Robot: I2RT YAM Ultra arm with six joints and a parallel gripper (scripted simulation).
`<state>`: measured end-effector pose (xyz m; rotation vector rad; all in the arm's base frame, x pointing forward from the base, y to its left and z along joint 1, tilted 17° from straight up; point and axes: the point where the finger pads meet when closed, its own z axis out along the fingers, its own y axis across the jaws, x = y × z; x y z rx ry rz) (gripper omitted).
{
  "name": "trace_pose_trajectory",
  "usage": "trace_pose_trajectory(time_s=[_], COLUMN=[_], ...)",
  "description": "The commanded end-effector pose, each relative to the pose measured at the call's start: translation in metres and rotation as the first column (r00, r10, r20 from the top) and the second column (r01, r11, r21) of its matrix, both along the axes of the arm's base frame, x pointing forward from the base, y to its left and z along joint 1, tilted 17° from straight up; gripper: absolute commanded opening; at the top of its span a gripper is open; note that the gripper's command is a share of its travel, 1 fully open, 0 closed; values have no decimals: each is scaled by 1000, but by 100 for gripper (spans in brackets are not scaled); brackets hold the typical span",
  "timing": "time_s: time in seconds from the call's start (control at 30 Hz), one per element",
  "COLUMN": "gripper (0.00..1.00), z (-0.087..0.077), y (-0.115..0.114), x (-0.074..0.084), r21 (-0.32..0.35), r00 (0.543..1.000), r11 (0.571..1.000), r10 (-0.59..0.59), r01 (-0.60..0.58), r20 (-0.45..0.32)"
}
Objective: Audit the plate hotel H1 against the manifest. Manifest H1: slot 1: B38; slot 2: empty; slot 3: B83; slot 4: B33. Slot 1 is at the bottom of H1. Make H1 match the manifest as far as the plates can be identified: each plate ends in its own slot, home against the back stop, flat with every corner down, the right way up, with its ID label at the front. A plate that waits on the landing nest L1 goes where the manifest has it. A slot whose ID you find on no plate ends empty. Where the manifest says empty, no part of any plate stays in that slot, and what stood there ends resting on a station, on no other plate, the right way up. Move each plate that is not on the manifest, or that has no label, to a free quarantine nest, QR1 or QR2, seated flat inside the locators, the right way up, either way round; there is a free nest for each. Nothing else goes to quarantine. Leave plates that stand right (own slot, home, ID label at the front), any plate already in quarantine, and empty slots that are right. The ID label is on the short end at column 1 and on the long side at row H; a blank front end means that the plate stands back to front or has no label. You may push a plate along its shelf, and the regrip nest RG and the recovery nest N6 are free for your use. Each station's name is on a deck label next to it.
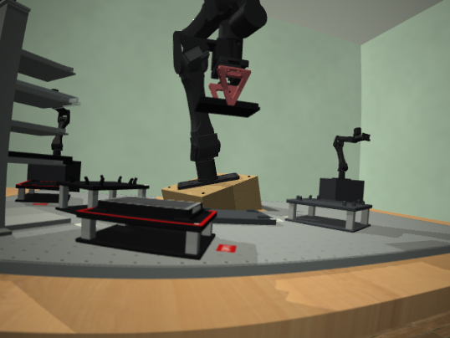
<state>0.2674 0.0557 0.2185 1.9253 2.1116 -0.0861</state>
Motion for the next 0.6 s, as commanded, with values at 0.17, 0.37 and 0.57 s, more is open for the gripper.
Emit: trace_pose_trajectory(time_s=[0.17,0.37,0.57], gripper=[86,86,86], z=[-4,-12,-28], y=[25,26,24], x=[-7,-9,-6], r21=[10,6,6], r00=[999,999,999], r11=[999,999,999], r10=[-42,-41,-41], r01=[41,41,41], r20=[23,15,15])
